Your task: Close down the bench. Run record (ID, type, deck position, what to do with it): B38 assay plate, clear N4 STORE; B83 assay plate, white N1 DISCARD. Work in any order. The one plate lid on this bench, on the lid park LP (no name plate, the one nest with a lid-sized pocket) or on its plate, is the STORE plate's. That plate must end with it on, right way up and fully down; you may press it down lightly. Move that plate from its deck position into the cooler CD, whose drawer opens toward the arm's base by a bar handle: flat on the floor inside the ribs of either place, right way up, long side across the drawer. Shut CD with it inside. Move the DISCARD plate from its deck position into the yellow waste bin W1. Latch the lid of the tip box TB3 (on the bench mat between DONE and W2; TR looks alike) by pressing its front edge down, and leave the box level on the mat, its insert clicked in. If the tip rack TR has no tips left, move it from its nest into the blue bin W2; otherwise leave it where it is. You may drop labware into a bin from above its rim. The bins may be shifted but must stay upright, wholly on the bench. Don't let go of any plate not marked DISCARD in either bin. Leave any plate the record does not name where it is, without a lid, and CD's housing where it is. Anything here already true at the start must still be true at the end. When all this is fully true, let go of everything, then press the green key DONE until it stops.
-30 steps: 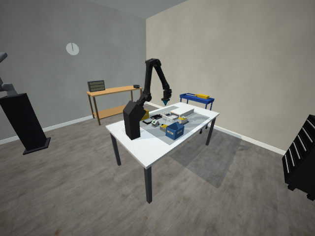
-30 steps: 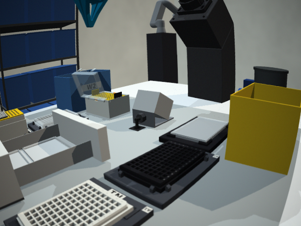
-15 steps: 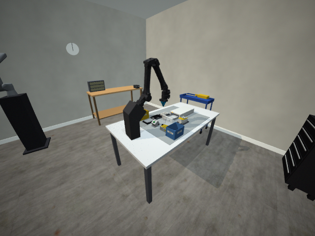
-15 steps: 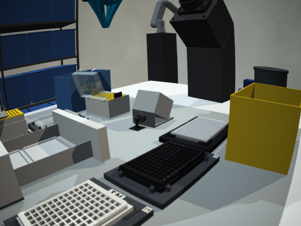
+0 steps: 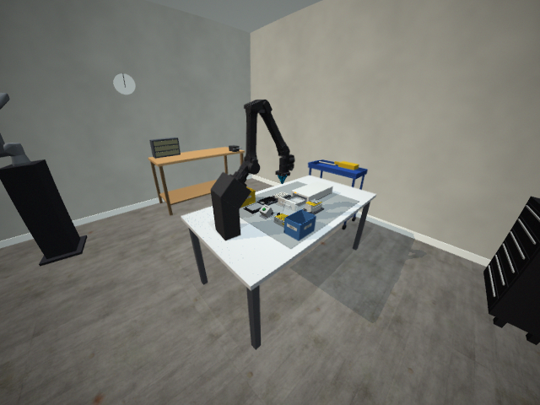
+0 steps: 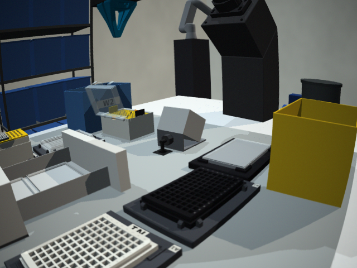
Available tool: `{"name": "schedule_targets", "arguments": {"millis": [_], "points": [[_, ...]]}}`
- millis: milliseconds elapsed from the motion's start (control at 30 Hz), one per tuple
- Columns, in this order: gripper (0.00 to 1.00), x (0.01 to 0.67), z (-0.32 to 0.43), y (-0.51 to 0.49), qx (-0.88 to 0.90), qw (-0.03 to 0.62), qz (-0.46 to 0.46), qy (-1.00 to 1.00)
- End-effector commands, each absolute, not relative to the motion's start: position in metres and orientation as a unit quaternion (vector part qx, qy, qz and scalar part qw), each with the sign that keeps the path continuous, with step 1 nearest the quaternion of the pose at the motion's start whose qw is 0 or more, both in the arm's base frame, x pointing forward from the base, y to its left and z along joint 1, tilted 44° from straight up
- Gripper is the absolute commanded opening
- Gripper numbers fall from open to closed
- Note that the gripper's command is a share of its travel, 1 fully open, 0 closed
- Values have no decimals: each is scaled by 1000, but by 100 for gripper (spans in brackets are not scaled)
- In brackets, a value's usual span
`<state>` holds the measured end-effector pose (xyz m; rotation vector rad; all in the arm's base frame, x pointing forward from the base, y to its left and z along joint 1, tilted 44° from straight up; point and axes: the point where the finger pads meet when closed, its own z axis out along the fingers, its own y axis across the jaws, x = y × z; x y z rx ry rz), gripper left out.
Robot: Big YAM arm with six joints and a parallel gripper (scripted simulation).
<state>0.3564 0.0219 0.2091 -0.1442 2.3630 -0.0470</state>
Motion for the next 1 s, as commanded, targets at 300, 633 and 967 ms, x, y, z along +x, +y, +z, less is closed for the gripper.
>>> {"name": "schedule_targets", "arguments": {"millis": [300,633,967], "points": [[0,384,216,-27,-66,392,-32,917],[0,395,210,-59,-66,392,-34,917],[0,404,203,-90,-67,391,-36,917]]}}
